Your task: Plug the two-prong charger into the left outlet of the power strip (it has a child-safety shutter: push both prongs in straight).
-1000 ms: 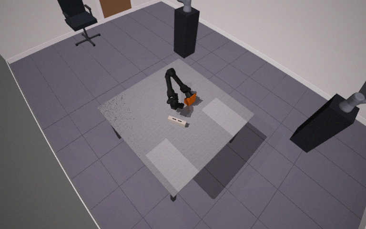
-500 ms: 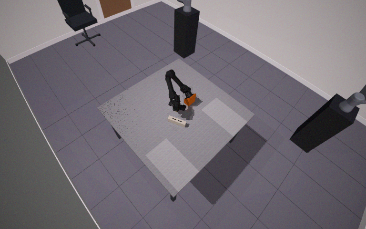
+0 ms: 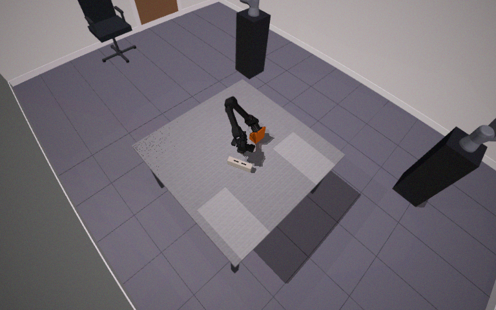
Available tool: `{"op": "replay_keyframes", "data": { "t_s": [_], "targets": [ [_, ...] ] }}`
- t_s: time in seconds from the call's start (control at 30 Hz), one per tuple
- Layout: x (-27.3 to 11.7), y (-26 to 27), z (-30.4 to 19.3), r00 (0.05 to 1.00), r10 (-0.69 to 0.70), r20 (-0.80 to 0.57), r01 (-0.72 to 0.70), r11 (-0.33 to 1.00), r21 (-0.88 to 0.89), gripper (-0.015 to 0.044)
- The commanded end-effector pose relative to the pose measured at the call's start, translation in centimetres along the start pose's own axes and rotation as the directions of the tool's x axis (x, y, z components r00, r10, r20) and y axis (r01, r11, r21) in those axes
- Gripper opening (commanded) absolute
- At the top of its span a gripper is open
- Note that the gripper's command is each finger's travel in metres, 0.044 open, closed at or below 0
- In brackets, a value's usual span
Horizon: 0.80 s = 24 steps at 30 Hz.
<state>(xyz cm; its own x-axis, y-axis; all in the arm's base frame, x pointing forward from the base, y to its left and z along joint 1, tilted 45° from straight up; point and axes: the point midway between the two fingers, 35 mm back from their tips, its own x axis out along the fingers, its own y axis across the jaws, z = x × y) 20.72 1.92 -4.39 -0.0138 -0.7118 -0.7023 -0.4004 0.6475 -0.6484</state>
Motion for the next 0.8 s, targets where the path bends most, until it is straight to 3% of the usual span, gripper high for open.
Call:
{"op": "replay_keyframes", "data": {
  "t_s": [0.0,0.77],
  "targets": [
    [0.2,0.8,0.2,1.0,0.003,0.0,-0.003,1.0,0.003,0.0],
    [1.6,4.5,0.6,1.0,-0.004,-0.003,0.004,1.0,-0.01,0.0]
  ]
}}
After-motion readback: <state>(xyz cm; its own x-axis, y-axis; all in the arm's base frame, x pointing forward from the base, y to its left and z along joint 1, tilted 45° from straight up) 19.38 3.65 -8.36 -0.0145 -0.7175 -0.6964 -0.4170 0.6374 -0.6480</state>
